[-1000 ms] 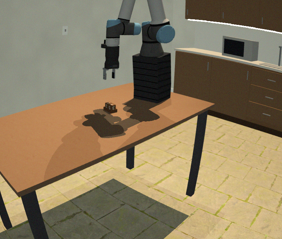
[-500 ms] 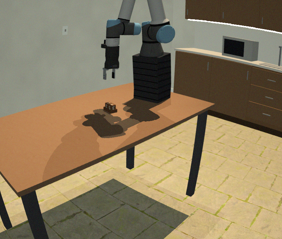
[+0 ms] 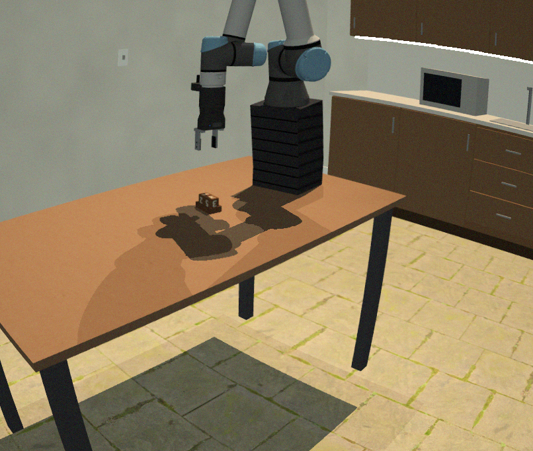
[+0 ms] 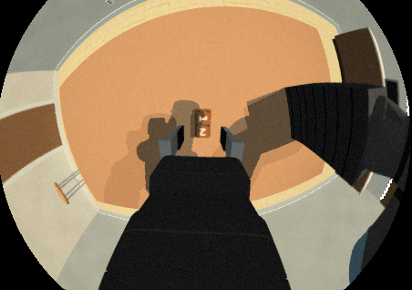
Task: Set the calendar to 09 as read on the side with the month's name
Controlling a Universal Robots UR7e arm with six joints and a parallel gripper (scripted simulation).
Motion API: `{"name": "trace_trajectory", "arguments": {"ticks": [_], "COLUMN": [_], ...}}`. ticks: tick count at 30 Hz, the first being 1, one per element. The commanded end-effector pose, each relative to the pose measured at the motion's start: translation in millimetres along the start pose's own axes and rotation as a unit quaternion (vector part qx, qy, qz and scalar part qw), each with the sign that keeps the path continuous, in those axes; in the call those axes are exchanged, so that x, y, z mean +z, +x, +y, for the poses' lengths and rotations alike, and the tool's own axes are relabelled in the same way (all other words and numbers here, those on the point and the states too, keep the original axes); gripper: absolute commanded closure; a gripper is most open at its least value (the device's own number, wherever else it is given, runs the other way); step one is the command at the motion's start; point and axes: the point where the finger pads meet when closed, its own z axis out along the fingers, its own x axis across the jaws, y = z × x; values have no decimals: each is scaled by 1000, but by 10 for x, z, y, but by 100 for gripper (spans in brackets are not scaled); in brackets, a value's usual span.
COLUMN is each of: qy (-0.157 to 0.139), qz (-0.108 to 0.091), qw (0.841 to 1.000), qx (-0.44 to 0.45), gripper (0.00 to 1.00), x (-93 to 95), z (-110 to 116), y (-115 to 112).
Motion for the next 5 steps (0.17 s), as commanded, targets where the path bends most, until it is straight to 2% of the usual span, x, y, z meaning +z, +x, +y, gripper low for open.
{"name": "trace_trajectory", "arguments": {"ticks": [1, 5], "qy": [0, 0], "qz": [-1, -1], "qw": [1000, 1000], "qx": [0, 0], "gripper": [0, 0], "x": [-2, -2], "z": [0, 0], "y": [-4, -4]}}
